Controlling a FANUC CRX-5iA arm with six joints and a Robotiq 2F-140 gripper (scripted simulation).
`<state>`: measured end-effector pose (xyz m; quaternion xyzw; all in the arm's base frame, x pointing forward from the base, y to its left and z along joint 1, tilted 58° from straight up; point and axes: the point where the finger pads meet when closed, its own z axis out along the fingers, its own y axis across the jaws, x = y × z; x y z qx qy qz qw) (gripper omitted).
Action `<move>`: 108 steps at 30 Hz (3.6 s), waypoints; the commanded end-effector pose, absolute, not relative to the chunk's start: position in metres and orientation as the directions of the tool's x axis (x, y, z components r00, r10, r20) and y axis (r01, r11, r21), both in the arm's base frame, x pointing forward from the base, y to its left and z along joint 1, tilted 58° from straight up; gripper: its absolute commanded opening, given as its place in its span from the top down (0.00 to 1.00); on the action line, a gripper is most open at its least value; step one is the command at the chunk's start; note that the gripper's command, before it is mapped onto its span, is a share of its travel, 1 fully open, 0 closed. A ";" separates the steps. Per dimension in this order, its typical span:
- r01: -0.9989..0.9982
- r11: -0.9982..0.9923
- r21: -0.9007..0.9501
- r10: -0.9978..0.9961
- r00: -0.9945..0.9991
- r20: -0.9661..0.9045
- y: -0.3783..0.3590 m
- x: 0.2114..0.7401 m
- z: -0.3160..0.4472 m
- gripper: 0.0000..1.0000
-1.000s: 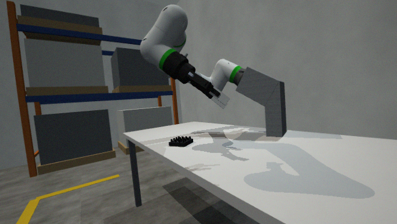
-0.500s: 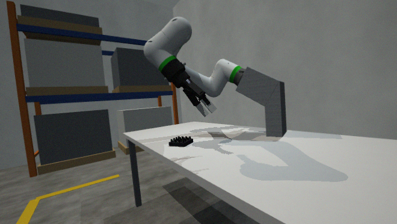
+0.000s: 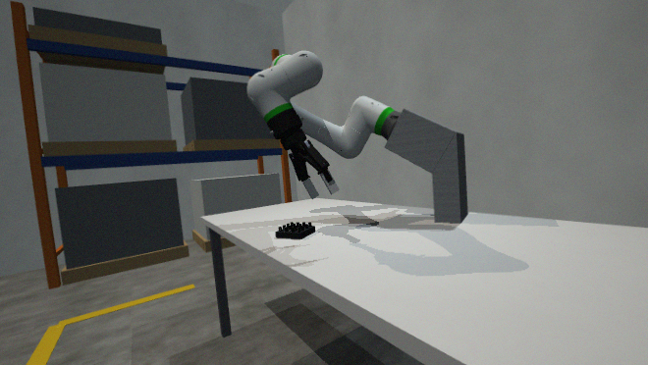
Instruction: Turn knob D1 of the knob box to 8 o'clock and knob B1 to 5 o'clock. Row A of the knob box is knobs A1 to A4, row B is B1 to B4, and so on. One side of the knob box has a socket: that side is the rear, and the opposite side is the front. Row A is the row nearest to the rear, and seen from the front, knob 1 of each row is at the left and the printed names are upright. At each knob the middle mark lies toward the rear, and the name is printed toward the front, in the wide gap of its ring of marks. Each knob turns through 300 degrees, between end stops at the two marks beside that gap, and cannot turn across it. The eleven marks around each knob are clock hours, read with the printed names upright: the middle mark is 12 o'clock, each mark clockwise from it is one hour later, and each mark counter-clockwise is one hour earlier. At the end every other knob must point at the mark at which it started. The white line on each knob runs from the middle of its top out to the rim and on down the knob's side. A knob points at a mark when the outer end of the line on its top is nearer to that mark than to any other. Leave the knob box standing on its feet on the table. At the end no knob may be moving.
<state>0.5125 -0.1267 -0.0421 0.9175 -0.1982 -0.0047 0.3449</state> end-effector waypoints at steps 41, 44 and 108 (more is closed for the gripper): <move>0.068 -0.533 0.844 0.168 0.985 0.027 -0.305 0.440 0.091 0.00; 0.068 -0.533 0.844 0.168 0.985 0.027 -0.305 0.440 0.091 0.00; 0.068 -0.533 0.844 0.168 0.985 0.027 -0.305 0.440 0.091 0.00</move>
